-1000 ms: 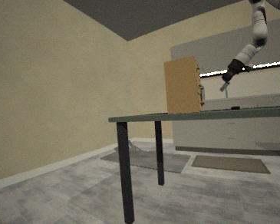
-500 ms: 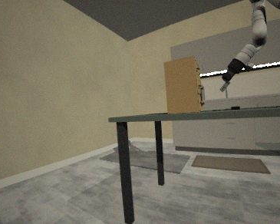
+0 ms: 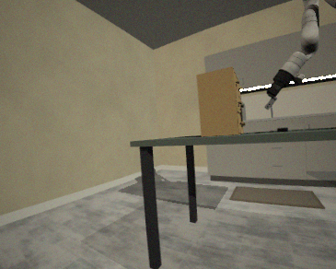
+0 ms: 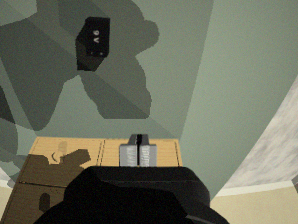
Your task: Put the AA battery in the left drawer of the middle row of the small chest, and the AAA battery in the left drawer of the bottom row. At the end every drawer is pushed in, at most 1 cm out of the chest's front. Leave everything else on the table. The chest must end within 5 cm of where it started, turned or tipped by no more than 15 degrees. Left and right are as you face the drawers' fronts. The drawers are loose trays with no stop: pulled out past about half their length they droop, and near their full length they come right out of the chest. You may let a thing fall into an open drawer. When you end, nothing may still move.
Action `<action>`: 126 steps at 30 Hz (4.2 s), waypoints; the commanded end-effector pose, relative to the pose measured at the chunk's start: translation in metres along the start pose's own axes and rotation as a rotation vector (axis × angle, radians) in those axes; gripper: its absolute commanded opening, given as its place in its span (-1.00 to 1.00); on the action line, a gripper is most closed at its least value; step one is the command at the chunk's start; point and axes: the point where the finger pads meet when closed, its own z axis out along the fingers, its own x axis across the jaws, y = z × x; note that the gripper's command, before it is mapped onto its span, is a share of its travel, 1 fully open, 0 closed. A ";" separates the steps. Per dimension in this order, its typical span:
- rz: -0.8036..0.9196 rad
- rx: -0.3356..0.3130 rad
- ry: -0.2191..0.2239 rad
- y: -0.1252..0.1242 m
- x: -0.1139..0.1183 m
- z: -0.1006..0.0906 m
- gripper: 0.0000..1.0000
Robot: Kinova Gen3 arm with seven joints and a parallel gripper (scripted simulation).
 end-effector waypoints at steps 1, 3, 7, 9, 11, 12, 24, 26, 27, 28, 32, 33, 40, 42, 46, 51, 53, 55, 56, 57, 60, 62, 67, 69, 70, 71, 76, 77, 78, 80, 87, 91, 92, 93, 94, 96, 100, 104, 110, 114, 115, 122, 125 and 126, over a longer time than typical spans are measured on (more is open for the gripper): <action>-0.005 -0.001 -0.005 0.005 -0.002 -0.003 -1.00; -0.005 0.007 -0.005 0.005 -0.002 -0.004 -1.00; -0.005 0.015 -0.006 0.005 -0.002 -0.005 -1.00; -0.005 0.024 -0.006 0.005 -0.002 -0.006 -1.00; -0.005 0.033 -0.006 0.005 -0.002 -0.008 -1.00; -0.005 0.038 -0.006 0.006 -0.002 -0.008 -1.00; -0.004 0.093 -0.006 0.007 -0.002 -0.017 -1.00; -0.004 0.106 -0.006 0.007 -0.002 -0.019 -1.00; -0.005 0.112 -0.006 0.007 -0.002 -0.020 -1.00; -0.005 0.119 -0.006 0.007 -0.002 -0.021 -1.00; -0.004 0.145 -0.006 0.008 -0.002 -0.025 -1.00; -0.004 0.152 -0.006 0.008 -0.002 -0.026 -1.00; -0.004 0.195 -0.006 0.009 -0.002 -0.033 -1.00; -0.004 0.203 -0.006 0.009 -0.002 -0.034 -1.00; -0.004 0.233 -0.006 0.009 -0.002 -0.039 -1.00; -0.004 0.273 -0.006 0.010 -0.002 -0.045 -1.00; -0.004 0.288 -0.006 0.010 -0.002 -0.047 -1.00; -0.004 0.305 -0.006 0.011 -0.002 -0.050 -1.00; -0.004 0.313 -0.006 0.011 -0.002 -0.051 -1.00; -0.004 0.313 -0.006 0.011 -0.002 -0.051 -1.00; -0.004 0.330 -0.006 0.011 -0.002 -0.053 -1.00; -0.003 0.346 -0.006 0.011 -0.002 -0.056 -1.00; -0.003 0.389 -0.006 0.012 -0.002 -0.063 -1.00; -0.003 0.407 -0.006 0.013 -0.002 -0.065 -1.00; -0.003 0.415 -0.006 0.013 -0.002 -0.067 -1.00; -0.003 0.424 -0.006 0.013 -0.002 -0.068 -1.00; -0.003 0.450 -0.006 0.013 -0.001 -0.072 -1.00; -0.003 0.458 -0.006 0.014 -0.001 -0.073 -1.00; -0.003 0.467 -0.006 0.014 -0.001 -0.075 -1.00; -0.003 0.484 -0.006 0.014 -0.001 -0.077 -1.00; -0.003 0.542 -0.006 0.015 -0.001 -0.086 -1.00; -0.003 0.565 -0.006 0.016 -0.001 -0.090 -1.00; -0.003 0.565 -0.006 0.016 -0.001 -0.090 -1.00; -0.003 0.573 -0.006 0.016 -0.001 -0.091 -1.00; -0.003 0.580 -0.006 0.016 -0.001 -0.092 -1.00; -0.003 0.595 -0.006 0.016 -0.001 -0.094 -1.00; -0.003 0.622 -0.006 0.017 -0.001 -0.099 -1.00; -0.003 0.646 -0.006 0.017 -0.001 -0.102 -1.00; -0.003 0.668 -0.006 0.018 -0.001 -0.106 -1.00; -0.002 0.686 -0.007 0.018 -0.001 -0.109 -1.00; -0.002 0.690 -0.006 0.018 -0.001 -0.109 -1.00; -0.002 0.713 -0.006 0.018 -0.001 -0.113 -1.00; -0.002 0.718 -0.006 0.019 -0.001 -0.113 -1.00; -0.002 0.718 -0.006 0.019 -0.001 -0.113 -1.00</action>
